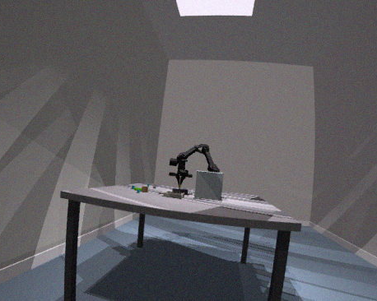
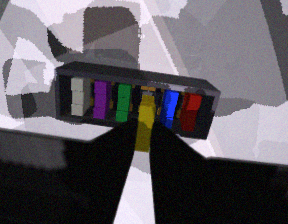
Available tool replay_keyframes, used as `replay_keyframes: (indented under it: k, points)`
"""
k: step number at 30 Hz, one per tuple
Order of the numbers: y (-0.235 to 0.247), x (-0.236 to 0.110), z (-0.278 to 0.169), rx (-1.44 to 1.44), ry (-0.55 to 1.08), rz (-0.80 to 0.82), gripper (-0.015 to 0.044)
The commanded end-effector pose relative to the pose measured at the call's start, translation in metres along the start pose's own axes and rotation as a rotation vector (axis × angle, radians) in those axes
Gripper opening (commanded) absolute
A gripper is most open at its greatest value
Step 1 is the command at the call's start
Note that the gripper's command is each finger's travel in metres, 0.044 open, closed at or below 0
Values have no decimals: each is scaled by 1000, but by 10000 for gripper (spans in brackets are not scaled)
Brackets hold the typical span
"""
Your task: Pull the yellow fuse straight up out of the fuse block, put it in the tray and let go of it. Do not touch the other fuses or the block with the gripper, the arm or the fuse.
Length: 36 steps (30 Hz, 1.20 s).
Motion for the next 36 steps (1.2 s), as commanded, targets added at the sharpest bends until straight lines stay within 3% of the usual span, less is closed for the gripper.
replay_keyframes:
  k: [1,17,36]
  points:
    - [0,-5,0,5,-4,-2,0]
    - [-2,-24,3,4,-6,-3,0]
    - [-44,-33,98,0,-31,-16,0]
Point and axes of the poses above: the point midway between the two fingers, 35 mm back from their tips, its own x axis out along the fingers, its own y axis across the jaws, z = x × y, the point moved 2 cm from there along -x, back along the fingers, and after that the axes turned 14 degrees about x, right-handed, at the moved point
